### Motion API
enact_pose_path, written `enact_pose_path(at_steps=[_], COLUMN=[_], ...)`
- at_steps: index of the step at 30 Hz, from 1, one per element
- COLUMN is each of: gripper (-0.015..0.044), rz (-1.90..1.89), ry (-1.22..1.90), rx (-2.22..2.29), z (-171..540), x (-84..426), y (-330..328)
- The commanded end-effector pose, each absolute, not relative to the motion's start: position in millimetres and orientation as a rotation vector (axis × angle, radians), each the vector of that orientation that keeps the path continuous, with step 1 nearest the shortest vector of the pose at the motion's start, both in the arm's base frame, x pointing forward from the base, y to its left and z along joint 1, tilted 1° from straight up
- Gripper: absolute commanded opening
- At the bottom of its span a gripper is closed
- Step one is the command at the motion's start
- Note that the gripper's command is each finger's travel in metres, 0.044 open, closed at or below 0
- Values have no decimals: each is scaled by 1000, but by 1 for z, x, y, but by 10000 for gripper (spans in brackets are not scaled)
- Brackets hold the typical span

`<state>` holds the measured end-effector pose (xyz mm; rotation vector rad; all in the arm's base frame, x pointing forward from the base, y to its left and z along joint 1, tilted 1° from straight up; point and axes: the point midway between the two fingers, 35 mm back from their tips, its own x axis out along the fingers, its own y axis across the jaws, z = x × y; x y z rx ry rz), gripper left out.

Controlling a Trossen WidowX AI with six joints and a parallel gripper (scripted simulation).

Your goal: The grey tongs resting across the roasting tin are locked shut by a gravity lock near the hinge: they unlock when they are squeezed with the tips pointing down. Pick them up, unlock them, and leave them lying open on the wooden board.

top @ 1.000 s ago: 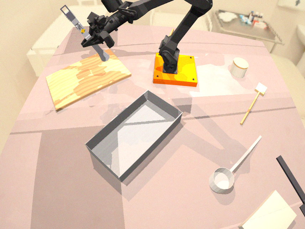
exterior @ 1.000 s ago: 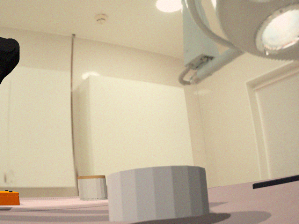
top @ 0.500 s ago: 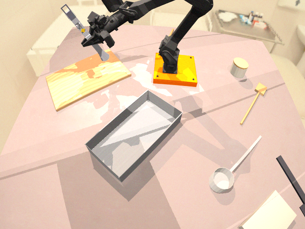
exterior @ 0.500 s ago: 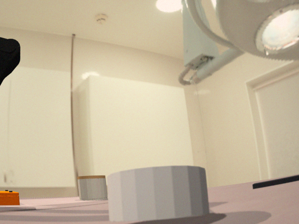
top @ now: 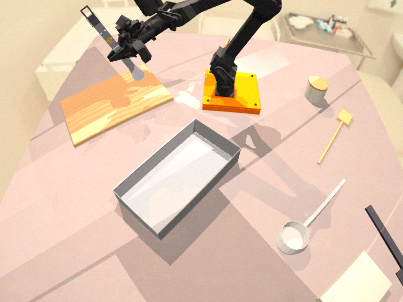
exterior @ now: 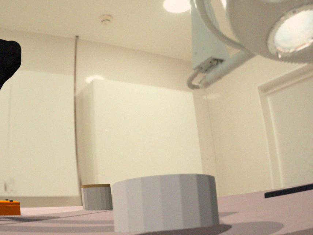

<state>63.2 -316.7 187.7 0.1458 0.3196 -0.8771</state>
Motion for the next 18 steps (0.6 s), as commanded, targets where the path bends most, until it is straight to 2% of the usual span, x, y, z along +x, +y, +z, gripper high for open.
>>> enact_pose_path(at_steps=[1, 18], gripper=[-150, -150], rz=[-874, -887], ry=[318, 547], rx=[150, 367], z=[189, 159], x=[64, 71], y=[-318, -345])
